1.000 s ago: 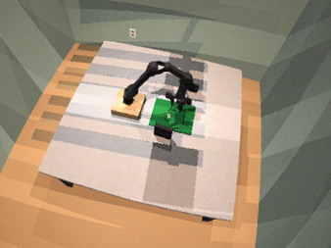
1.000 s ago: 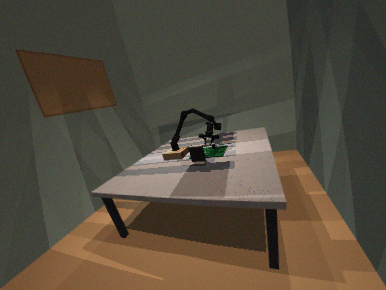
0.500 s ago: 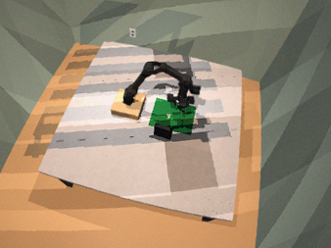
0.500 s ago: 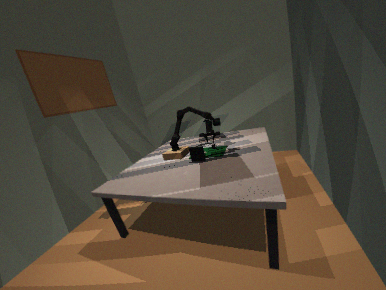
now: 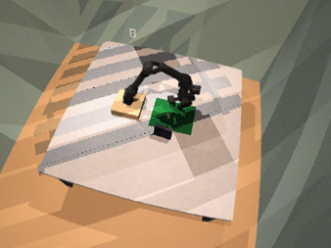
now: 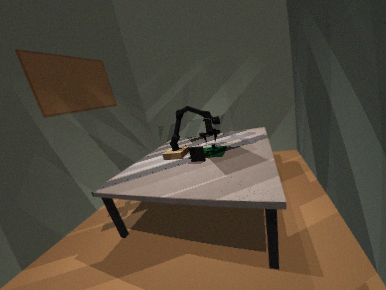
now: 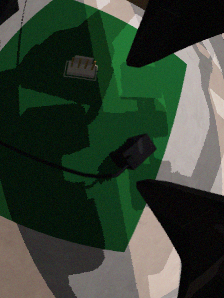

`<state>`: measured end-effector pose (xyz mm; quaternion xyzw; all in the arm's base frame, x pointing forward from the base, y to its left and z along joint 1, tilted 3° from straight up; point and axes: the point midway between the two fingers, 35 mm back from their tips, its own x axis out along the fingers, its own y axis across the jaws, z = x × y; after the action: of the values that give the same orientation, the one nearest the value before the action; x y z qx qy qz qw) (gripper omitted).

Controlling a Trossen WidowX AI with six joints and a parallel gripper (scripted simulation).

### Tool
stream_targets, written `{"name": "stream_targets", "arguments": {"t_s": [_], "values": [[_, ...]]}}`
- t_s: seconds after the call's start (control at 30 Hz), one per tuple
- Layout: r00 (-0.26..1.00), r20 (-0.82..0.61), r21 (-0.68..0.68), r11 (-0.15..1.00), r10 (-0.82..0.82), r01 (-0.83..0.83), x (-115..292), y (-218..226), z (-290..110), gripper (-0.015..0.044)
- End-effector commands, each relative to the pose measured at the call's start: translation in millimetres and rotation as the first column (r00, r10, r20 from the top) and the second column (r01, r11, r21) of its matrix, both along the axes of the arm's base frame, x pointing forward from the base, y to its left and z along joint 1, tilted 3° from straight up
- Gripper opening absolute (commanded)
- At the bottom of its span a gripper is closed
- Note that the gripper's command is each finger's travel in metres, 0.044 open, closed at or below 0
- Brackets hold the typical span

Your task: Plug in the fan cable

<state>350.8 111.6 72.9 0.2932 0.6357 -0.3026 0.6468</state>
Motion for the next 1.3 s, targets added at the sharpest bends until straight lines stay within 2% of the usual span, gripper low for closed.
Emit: {"name": "stream_targets", "arguments": {"t_s": [0.0, 0.13, 0.27, 0.33, 0.5, 0.7, 0.93, 1.1, 1.27], "values": [[0.92, 0.003, 0.01, 0.92, 0.391, -0.391, 1, 4, 11, 0.044], [0.699, 0.007, 0.011, 0.699, 0.715, -0.715, 2, 6, 20, 0.044], [0.371, 0.011, 0.007, 0.371, 0.929, -0.929, 1, 8, 29, 0.044], [0.185, 0.013, 0.003, 0.185, 0.983, -0.983, 1, 9, 34, 0.044], [-0.081, 0.016, -0.004, -0.081, 0.997, -0.997, 1, 11, 42, 0.044], [-0.39, 0.013, -0.015, -0.39, 0.921, -0.921, 0, 13, 49, 0.044], [-0.7, 0.005, -0.028, -0.7, 0.714, -0.714, -1, 15, 59, 0.044], [-0.863, -0.005, -0.036, -0.863, 0.504, -0.504, -2, 16, 66, 0.044], [-0.966, -0.019, -0.04, -0.965, 0.259, -0.258, -3, 17, 71, 0.044]]}}
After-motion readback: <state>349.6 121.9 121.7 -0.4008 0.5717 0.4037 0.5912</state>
